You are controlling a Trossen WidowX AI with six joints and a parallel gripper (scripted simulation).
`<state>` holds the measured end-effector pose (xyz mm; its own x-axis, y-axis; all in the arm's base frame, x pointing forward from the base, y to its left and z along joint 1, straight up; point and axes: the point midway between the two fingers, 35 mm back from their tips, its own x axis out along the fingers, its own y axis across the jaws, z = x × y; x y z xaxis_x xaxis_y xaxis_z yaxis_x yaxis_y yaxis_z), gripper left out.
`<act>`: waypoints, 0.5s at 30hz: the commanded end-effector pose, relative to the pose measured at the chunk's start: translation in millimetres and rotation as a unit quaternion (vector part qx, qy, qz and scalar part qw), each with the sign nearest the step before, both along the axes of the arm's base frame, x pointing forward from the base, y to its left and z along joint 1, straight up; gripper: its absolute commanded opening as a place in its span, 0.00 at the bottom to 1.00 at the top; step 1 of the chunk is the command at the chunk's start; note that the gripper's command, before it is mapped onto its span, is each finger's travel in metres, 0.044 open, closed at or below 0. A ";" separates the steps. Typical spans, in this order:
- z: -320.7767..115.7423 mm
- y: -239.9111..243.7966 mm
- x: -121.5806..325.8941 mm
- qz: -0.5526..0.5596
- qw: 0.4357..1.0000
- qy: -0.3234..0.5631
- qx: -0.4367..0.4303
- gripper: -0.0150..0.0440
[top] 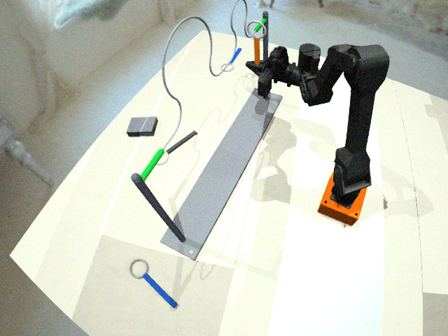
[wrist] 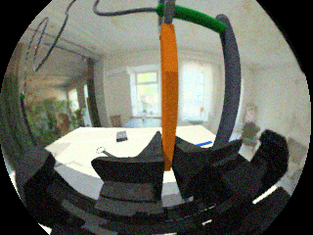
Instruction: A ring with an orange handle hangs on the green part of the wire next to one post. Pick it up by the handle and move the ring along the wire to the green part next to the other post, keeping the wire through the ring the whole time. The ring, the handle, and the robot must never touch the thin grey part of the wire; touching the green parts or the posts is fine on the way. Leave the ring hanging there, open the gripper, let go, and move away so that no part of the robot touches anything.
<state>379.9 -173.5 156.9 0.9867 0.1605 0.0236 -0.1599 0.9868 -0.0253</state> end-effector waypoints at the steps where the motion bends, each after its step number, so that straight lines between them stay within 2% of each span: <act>1: -0.4 4.6 -1.5 -0.001 1.000 0.001 0.002 0.00; 15: -0.8 21.4 -3.8 0.000 1.000 0.003 0.015 0.00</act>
